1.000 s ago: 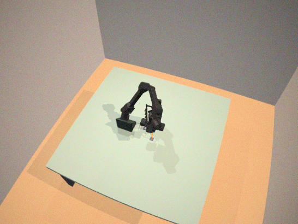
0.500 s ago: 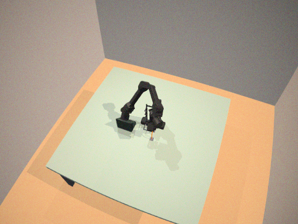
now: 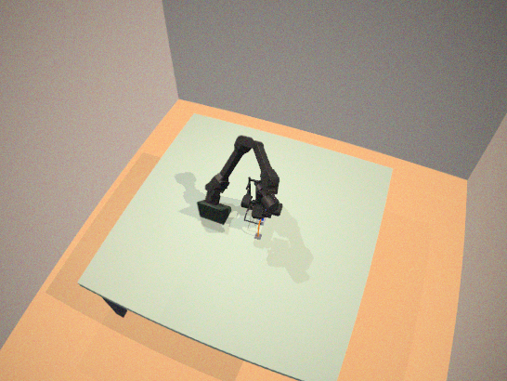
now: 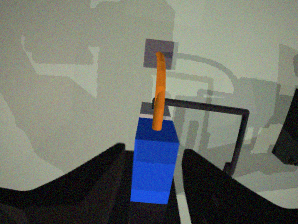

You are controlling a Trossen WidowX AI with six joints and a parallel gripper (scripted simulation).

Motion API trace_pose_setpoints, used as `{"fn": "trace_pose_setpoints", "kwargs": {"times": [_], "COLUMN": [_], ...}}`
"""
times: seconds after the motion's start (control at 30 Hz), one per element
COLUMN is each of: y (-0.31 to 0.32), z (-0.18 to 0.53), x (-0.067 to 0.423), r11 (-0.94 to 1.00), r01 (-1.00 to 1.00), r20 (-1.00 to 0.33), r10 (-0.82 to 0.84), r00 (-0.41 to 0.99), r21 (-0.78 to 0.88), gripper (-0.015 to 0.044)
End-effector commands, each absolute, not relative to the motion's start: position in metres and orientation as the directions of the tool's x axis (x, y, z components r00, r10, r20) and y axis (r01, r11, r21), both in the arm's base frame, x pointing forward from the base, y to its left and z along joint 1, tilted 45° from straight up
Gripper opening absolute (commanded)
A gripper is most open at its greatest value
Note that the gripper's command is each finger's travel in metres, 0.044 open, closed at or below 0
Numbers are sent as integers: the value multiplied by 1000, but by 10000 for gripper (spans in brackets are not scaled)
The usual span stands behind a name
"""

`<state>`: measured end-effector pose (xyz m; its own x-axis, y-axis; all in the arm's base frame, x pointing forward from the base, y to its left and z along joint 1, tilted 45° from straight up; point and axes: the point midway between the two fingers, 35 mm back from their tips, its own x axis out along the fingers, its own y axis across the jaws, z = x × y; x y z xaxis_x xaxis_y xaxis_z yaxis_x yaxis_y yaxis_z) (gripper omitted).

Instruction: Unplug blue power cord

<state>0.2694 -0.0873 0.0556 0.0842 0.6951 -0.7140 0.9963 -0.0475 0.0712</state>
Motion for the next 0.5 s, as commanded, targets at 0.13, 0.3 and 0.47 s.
{"fn": "trace_pose_setpoints", "kwargs": {"times": [0.13, 0.3, 0.47], "y": [-83, -78, -75], "z": [58, 53, 50], "x": [269, 269, 270], "r11": [-52, -52, -52], "r01": [996, 996, 996], "r20": [-711, -711, -711], "r10": [697, 698, 698], "r00": [87, 87, 87], "r21": [71, 71, 72], "gripper": [160, 160, 160]}}
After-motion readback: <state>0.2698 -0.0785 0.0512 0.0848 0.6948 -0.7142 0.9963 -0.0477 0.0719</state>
